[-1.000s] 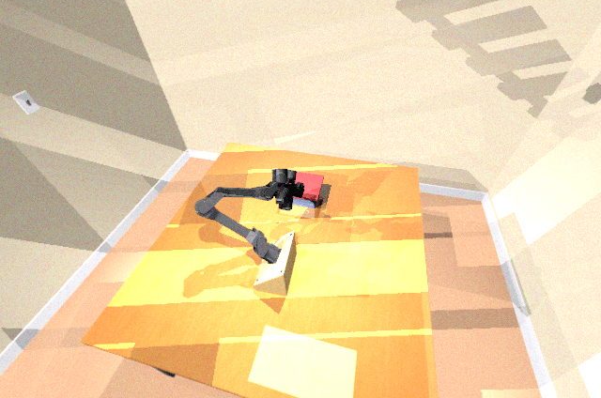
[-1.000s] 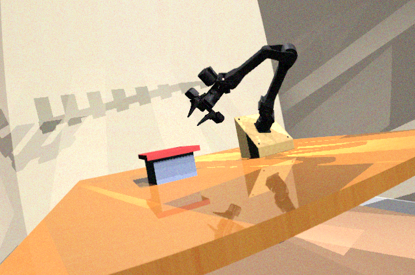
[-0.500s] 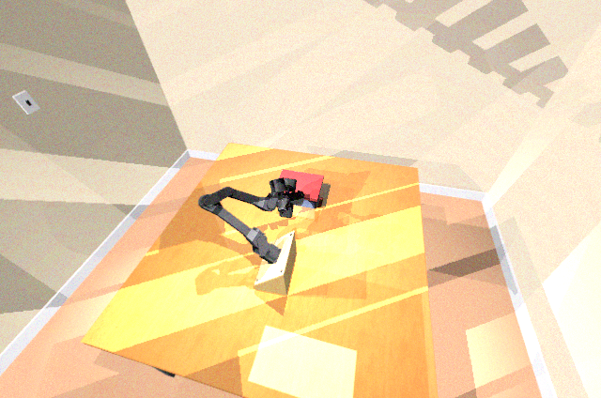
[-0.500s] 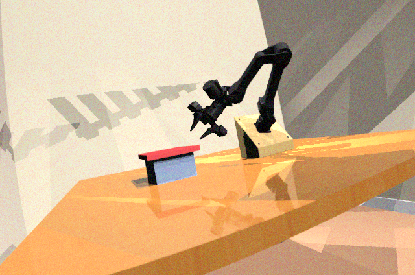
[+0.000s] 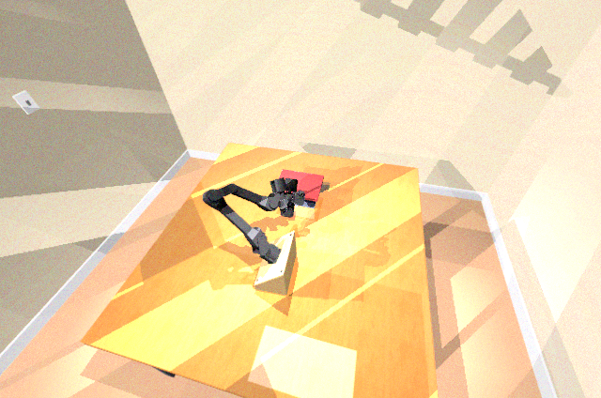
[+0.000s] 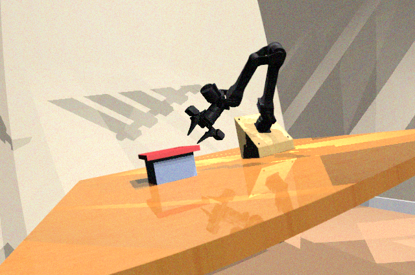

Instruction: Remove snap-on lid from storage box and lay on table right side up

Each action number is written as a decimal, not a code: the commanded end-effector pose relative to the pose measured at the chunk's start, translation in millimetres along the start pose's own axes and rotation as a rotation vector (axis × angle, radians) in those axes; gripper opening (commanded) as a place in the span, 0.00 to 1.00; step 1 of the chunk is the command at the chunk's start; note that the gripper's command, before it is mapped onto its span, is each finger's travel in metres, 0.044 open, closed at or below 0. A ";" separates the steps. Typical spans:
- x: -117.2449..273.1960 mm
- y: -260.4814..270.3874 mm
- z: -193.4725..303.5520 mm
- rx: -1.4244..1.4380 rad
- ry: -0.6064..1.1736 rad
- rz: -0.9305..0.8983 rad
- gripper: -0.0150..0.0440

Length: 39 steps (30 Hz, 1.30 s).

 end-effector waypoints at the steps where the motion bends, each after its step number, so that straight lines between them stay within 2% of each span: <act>1: -6.6 1.8 -0.6 -0.002 -0.002 -0.001 0.65; 30: -50.2 -1.2 1.0 -0.005 0.004 -0.006 0.65; 32: -50.2 -1.2 1.0 -0.005 0.004 -0.006 0.56; 39: -50.2 -1.2 1.0 -0.005 0.004 -0.006 0.48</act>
Point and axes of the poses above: the point midway between the two fingers, 35 mm back from their tips, its own x axis back along the fingers, its own y axis across the jaws, z = x × y, the point moved 2 cm from there along x, back along the fingers
